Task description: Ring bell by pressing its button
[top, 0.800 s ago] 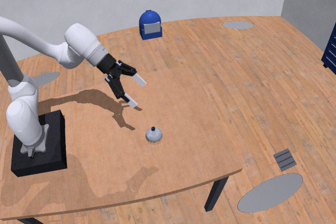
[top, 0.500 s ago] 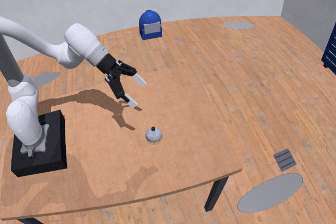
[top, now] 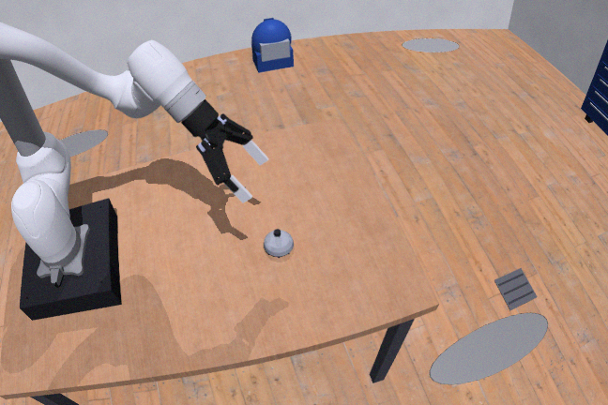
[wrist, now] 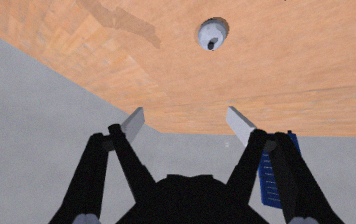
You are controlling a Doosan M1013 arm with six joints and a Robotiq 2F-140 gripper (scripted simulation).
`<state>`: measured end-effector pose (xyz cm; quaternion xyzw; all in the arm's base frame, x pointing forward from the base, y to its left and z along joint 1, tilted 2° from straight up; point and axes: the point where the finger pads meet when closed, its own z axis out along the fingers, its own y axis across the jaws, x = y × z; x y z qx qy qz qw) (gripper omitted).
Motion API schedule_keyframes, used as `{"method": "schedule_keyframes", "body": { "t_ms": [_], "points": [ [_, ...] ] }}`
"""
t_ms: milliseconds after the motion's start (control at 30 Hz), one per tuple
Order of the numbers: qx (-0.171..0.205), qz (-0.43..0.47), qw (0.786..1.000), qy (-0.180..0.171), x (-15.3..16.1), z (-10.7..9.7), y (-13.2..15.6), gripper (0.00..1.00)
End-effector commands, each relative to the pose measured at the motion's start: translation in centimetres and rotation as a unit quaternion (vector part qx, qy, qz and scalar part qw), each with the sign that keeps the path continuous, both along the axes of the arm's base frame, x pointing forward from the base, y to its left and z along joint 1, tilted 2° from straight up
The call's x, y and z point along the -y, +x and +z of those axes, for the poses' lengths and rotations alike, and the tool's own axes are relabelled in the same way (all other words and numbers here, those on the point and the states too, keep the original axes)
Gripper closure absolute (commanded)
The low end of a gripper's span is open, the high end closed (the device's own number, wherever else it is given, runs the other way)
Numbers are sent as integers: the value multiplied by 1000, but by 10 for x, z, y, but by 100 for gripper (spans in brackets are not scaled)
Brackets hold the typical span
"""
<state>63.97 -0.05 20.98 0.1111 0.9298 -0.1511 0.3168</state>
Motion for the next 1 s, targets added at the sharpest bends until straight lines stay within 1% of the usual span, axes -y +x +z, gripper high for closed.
{"method": "schedule_keyframes", "body": {
  "t_ms": [0, 33, 100, 133, 167, 200, 233, 333, 367, 400, 467, 500, 533, 600, 667, 700, 767, 900, 933, 967],
  "points": [
    [-64, -10, 998, 4, 12, -25, 7, 0],
    [-99, -13, 995, 11, 15, -39, 10, 0],
    [-100, -13, 995, 11, 15, -40, 10, 0],
    [-138, -12, 990, 22, 16, -56, 13, 0],
    [-138, -12, 990, 22, 16, -56, 13, 0],
    [-169, -9, 985, 35, 15, -70, 15, 0],
    [-175, -8, 984, 37, 15, -72, 16, 0],
    [-175, -8, 984, 37, 15, -72, 16, 0],
    [-210, 0, 976, 56, 11, -88, 19, 0],
    [-235, 8, 969, 73, 6, -99, 22, 0],
    [-241, 10, 967, 77, 5, -102, 22, 0],
    [-266, 22, 959, 98, -1, -113, 26, 0],
    [-266, 22, 959, 98, -1, -113, 26, 0],
    [-297, 43, 945, 132, -13, -128, 33, 0],
    [-298, 44, 944, 134, -13, -129, 33, 0],
    [-307, 51, 939, 145, -17, -133, 36, 0],
    [-313, 57, 935, 155, -21, -137, 38, 0],
    [-313, 58, 935, 155, -21, -137, 38, 0],
    [-313, 58, 935, 155, -21, -137, 38, 100],
    [-313, 58, 935, 155, -21, -137, 38, 100]
  ]
}}
